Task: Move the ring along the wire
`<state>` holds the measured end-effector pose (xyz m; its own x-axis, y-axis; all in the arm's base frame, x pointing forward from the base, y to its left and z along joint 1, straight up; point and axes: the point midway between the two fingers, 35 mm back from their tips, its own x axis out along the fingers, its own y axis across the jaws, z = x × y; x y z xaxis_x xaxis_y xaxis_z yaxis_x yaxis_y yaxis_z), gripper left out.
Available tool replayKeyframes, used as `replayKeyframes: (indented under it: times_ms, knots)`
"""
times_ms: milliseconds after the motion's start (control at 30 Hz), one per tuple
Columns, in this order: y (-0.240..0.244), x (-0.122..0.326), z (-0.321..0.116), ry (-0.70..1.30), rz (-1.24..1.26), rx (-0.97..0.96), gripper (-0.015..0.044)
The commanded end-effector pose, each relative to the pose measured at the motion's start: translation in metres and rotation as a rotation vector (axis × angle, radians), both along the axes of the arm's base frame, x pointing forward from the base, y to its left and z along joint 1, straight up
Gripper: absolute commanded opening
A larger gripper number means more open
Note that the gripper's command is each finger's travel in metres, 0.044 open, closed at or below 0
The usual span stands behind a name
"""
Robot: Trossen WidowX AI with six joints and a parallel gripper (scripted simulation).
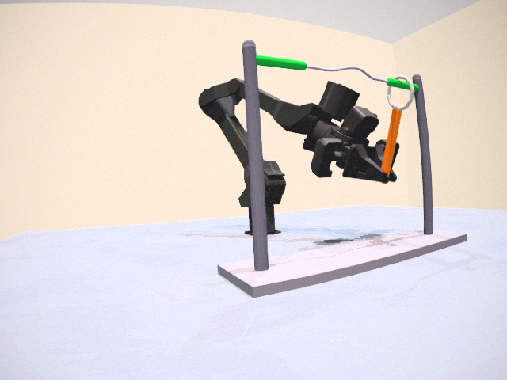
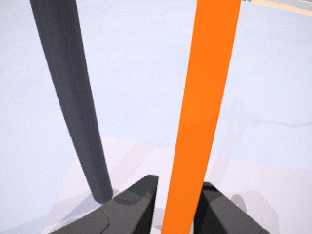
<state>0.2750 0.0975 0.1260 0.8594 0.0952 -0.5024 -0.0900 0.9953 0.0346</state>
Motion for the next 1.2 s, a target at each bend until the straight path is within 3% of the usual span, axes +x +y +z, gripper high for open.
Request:
replayKeyframes:
  times_ms: [0, 633, 1167]
  knots:
    - [0.000, -0.001, 0.001, 0.000, -0.001, 0.000, 0.0160]
    - [-0.005, -0.043, 0.024, 0.004, -0.005, 0.000, 0.0160]
    - [-0.005, -0.043, 0.024, 0.004, -0.005, 0.000, 0.0160]
